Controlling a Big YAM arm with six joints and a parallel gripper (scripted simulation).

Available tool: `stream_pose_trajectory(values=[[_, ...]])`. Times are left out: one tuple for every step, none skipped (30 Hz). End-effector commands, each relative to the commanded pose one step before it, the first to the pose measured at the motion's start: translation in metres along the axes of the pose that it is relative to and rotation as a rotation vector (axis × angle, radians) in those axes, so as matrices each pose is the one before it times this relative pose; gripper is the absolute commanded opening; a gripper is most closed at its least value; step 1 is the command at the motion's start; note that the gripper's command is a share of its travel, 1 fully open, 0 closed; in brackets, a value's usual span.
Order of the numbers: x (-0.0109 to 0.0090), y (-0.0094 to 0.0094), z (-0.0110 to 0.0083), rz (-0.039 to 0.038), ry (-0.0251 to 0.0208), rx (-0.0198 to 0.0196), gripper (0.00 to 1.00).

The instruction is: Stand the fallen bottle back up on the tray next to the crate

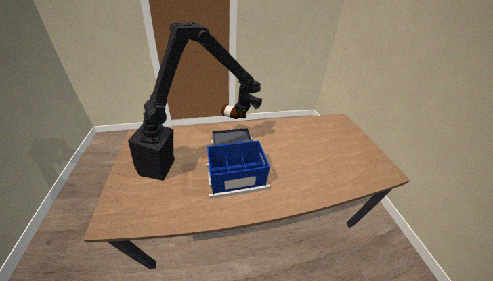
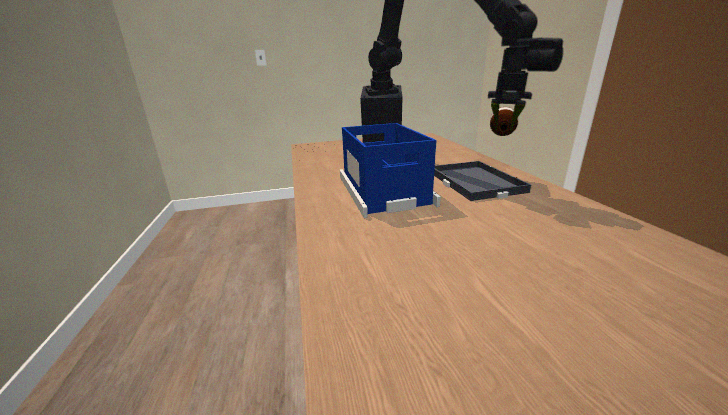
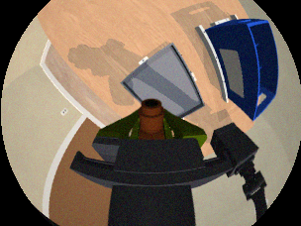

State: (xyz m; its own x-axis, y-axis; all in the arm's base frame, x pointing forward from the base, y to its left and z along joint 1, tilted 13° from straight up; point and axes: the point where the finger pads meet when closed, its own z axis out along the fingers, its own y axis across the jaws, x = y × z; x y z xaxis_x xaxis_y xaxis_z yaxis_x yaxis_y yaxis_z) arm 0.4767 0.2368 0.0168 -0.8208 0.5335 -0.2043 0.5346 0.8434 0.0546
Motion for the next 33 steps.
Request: stream_pose_trajectory(values=[[-0.01381, 0.02926, -0.04311, 0.00508, -0.03873, -0.07739, 0.00], [0.00000, 0.00000, 0.00000, 0.00000, 0.00000, 0.00000, 0.00], [0.00000, 0.00000, 0.00000, 0.00000, 0.00000, 0.00000, 0.00], [0.00000, 0.00000, 0.00000, 0.00000, 0.00000, 0.00000, 0.00], [0.00000, 0.00000, 0.00000, 0.00000, 0.00000, 0.00000, 0.00], [0.00000, 0.00000, 0.00000, 0.00000, 0.00000, 0.00000, 0.00], [0.00000, 0.00000, 0.00000, 0.00000, 0.00000, 0.00000, 0.00], [0.00000, 0.00000, 0.00000, 0.00000, 0.00000, 0.00000, 0.00], [0.00000, 0.00000, 0.00000, 0.00000, 0.00000, 0.00000, 0.00], [0.00000, 0.00000, 0.00000, 0.00000, 0.00000, 0.00000, 0.00], [0.00000, 0.00000, 0.00000, 0.00000, 0.00000, 0.00000, 0.00], [0.00000, 0.00000, 0.00000, 0.00000, 0.00000, 0.00000, 0.00], [0.00000, 0.00000, 0.00000, 0.00000, 0.00000, 0.00000, 0.00], [0.00000, 0.00000, 0.00000, 0.00000, 0.00000, 0.00000, 0.00], [0.00000, 0.00000, 0.00000, 0.00000, 0.00000, 0.00000, 0.00], [0.00000, 0.00000, 0.00000, 0.00000, 0.00000, 0.00000, 0.00], [0.00000, 0.00000, 0.00000, 0.00000, 0.00000, 0.00000, 0.00], [0.00000, 0.00000, 0.00000, 0.00000, 0.00000, 0.00000, 0.00], [0.00000, 0.00000, 0.00000, 0.00000, 0.00000, 0.00000, 0.00], [0.00001, 0.00001, 0.00000, -0.00001, -0.00003, 0.00000, 0.00], [0.00006, 0.00004, -0.00001, -0.00008, -0.00021, 0.00002, 0.00], [0.00018, 0.00011, -0.00003, -0.00020, -0.00048, 0.00002, 0.00], [0.00036, 0.00021, -0.00006, -0.00037, -0.00077, -0.00003, 0.00], [0.00001, 0.00000, 0.00000, 0.00055, -0.00124, 0.00018, 0.00], [-0.00004, -0.00003, 0.00001, 0.00057, -0.00166, 0.00022, 0.00], [-0.00004, -0.00003, 0.00002, 0.00036, -0.00213, 0.00025, 0.00], [-0.00003, -0.00003, 0.00002, 0.00023, -0.00263, 0.00028, 0.00], [-0.00003, -0.00003, 0.00002, 0.00025, -0.00311, 0.00029, 0.00], [0.00002, -0.00001, 0.00002, 0.00029, -0.00337, 0.00017, 0.00], [-0.00061, 0.00130, 0.00002, 0.00134, -0.00640, -0.00514, 0.00], [-0.00117, 0.00238, 0.00000, 0.00220, -0.00916, -0.00952, 0.00], [0.00000, 0.00000, 0.00000, 0.00000, 0.00000, 0.00000, 0.00], [0.00000, 0.00000, 0.00000, 0.00000, 0.00000, 0.00000, 0.00]])
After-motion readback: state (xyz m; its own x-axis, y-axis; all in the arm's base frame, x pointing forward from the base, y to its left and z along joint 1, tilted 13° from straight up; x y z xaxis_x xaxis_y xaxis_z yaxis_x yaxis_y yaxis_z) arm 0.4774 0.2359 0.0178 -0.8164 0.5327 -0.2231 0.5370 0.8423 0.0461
